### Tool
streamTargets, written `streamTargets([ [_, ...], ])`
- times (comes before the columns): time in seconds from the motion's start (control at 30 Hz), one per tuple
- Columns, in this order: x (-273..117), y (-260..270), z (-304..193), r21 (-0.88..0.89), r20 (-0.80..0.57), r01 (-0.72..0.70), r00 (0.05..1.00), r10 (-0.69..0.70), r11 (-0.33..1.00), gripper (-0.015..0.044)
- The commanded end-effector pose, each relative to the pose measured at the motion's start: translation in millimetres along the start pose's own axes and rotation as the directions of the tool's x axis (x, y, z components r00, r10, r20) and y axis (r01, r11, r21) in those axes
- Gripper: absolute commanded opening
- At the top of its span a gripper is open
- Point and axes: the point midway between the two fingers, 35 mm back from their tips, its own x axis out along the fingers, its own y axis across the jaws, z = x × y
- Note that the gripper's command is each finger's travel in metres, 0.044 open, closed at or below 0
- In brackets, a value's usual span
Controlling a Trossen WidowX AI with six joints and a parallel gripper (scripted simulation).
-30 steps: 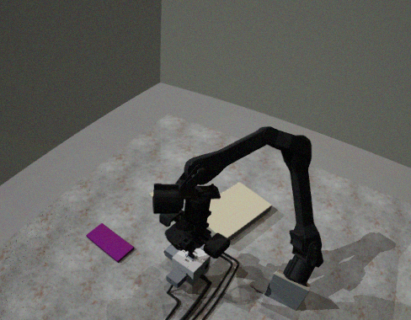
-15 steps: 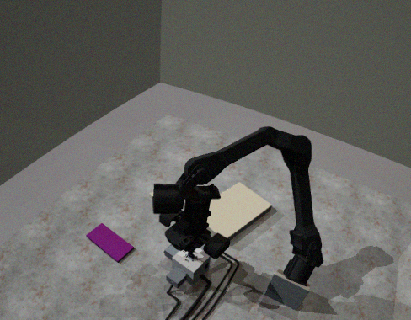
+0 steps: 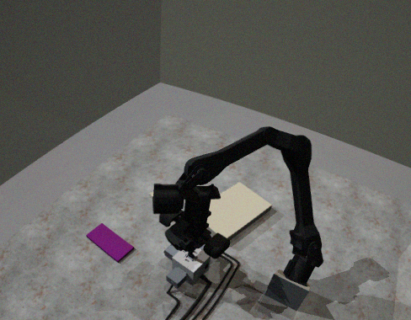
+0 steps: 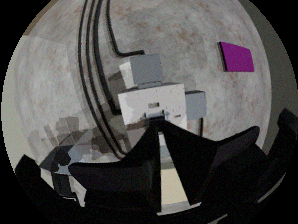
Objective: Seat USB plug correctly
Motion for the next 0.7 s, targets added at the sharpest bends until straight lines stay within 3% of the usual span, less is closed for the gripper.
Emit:
streamTargets([
  [0.0, 0.0, 0.0, 0.0, 0.0, 0.0, 0.0, 1.0, 0.0, 1.0, 0.0079],
  [0.67, -0.8, 0.0, -0.1, 0.0, 0.0, 0.0, 1.0, 0.0, 1.0, 0.0095],
])
